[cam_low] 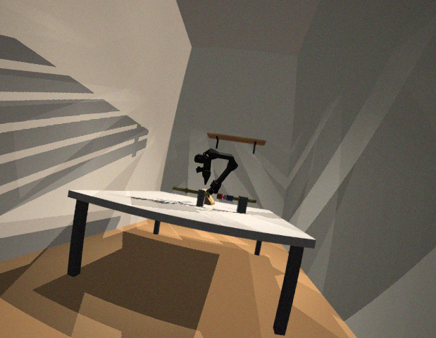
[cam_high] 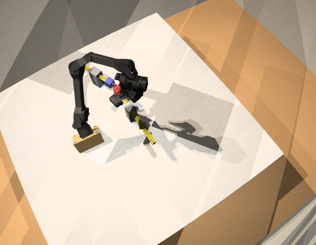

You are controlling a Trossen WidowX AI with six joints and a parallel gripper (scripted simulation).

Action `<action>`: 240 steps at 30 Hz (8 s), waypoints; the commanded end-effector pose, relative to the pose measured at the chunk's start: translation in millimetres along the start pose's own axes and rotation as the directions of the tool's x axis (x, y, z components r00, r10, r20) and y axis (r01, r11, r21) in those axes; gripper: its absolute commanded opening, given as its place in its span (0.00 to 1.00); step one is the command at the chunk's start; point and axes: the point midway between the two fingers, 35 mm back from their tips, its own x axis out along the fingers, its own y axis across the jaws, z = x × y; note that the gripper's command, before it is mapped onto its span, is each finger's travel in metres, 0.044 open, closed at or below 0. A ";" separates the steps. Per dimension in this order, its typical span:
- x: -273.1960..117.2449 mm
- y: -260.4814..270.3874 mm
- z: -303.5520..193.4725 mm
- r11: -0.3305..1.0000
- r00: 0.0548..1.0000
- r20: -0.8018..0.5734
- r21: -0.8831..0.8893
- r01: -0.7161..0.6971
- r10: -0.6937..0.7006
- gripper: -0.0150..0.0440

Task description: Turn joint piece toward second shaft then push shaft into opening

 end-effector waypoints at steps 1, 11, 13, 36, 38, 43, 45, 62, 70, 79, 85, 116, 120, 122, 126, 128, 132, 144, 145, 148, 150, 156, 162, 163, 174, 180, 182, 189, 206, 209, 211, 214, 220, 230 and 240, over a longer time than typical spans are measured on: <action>-1.9 0.3 16.8 0.994 1.000 0.008 -0.108 0.005 -0.004 1.00; -9.7 -2.4 65.7 0.900 0.999 0.033 -0.436 0.022 -0.008 1.00; -11.0 -3.8 75.6 0.868 0.999 0.038 -0.496 0.026 -0.009 1.00; -15.9 -40.1 189.5 0.261 0.996 0.083 -0.962 0.087 -0.025 1.00; -15.5 -44.1 197.9 0.200 0.996 0.085 -0.976 0.088 -0.026 1.00; -15.3 -45.5 200.8 0.178 0.996 0.085 -0.980 0.088 -0.026 1.00; -14.3 -45.4 201.0 0.200 0.996 0.085 -0.976 0.089 -0.026 1.00; 10.7 -44.7 204.9 0.699 0.996 0.083 -0.710 0.083 -0.034 1.00; 22.6 -44.9 206.2 0.866 0.996 0.082 -0.495 0.073 -0.037 1.00; 36.0 -45.5 207.1 0.976 0.996 0.081 -0.209 0.057 -0.041 1.00; 44.9 -46.1 207.5 0.999 0.996 0.080 -0.006 0.045 -0.044 1.00; 83.7 -47.0 209.4 0.983 0.996 0.078 0.179 0.031 -0.046 1.00; 83.7 -47.0 209.4 0.983 0.996 0.078 0.179 0.031 -0.046 0.82; 83.7 -47.0 209.4 0.983 0.996 0.078 0.179 0.031 -0.046 0.73; 83.7 -47.0 209.4 0.983 0.996 0.078 0.179 0.031 -0.046 0.56; 83.7 -47.0 209.4 0.983 0.996 0.078 0.179 0.031 -0.046 0.47; 83.7 -47.0 209.4 0.983 0.996 0.078 0.179 0.031 -0.046 0.43; 83.7 -47.0 209.4 0.983 0.996 0.078 0.179 0.031 -0.046 0.37; 83.7 -47.0 209.4 0.983 0.996 0.078 0.179 0.031 -0.046 0.37; 83.3 -47.0 209.5 0.984 0.996 0.079 0.177 0.031 -0.046 0.37; 83.1 -47.0 209.6 0.984 0.996 0.079 0.177 0.031 -0.046 0.37; 83.1 -47.0 209.6 0.984 0.996 0.079 0.177 0.031 -0.046 0.37; 83.1 -47.0 209.6 0.984 0.996 0.079 0.177 0.031 -0.046 0.37; 83.1 -47.0 209.6 0.984 0.996 0.079 0.177 0.031 -0.046 0.37; 83.1 -47.1 209.6 0.984 0.996 0.079 0.177 0.031 -0.046 0.37; 83.1 -47.1 209.6 0.984 0.996 0.079 0.177 0.031 -0.046 0.37; 83.1 -47.1 209.6 0.984 0.996 0.079 0.177 0.031 -0.046 0.37; 83.1 -47.1 209.6 0.984 0.996 0.079 0.177 0.031 -0.046 0.37; 83.1 -47.1 209.6 0.984 0.996 0.079 0.177 0.031 -0.046 0.37; 83.1 -47.1 209.6 0.984 0.996 0.079 0.177 0.031 -0.046 0.37; 83.1 -47.0 209.6 0.984 0.996 0.079 0.177 0.031 -0.046 0.37; 83.1 -47.0 209.6 0.984 0.996 0.079 0.177 0.031 -0.046 0.37; 83.1 -47.0 209.6 0.984 0.996 0.079 0.177 0.031 -0.046 0.37; 83.1 -47.0 209.6 0.984 0.996 0.079 0.177 0.031 -0.046 0.37; 83.1 -47.0 209.6 0.984 0.996 0.079 0.177 0.031 -0.046 0.37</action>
